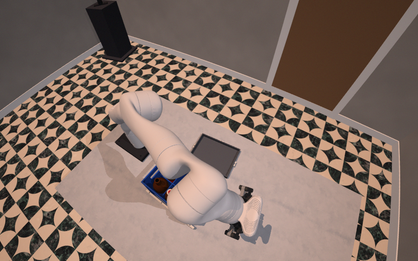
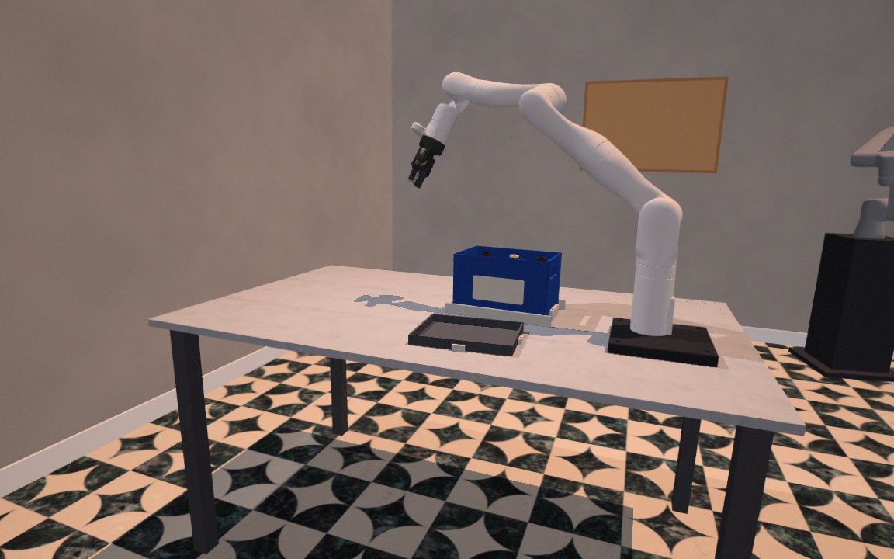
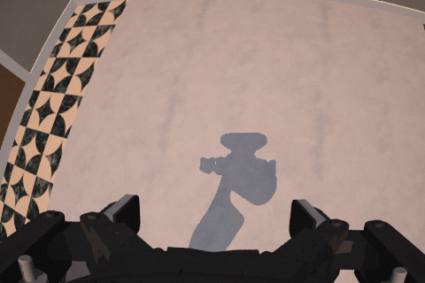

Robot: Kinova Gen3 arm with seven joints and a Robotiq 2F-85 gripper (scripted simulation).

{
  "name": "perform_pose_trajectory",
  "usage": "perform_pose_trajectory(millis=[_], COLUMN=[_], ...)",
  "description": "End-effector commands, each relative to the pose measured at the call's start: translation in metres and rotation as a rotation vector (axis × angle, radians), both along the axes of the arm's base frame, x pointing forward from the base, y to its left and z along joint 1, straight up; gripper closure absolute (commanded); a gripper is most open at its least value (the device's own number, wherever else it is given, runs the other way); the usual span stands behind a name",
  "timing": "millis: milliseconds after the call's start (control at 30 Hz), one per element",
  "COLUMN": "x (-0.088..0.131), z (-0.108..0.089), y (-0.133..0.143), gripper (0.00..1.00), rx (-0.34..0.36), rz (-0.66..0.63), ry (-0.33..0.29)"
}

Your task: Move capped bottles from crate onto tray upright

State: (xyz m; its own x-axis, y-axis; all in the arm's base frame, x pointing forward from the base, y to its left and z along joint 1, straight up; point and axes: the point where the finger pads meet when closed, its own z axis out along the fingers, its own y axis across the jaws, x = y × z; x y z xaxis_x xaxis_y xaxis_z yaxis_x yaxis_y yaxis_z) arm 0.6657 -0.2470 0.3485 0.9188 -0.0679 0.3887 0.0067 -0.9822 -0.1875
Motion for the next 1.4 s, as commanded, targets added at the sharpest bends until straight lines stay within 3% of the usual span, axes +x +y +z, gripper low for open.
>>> perform_pose_trajectory(millis=[0, 533, 1367], x=[0.000, 0.000, -0.047], z=[0.002, 0.002, -0.043], y=[0.000, 0.000, -0.028], gripper=[0.00, 0.00, 0.00], rx=[-0.001, -0.001, -0.088], rz=[0.000, 0.000, 0.265], ry=[-0.003, -0.003, 0.040])
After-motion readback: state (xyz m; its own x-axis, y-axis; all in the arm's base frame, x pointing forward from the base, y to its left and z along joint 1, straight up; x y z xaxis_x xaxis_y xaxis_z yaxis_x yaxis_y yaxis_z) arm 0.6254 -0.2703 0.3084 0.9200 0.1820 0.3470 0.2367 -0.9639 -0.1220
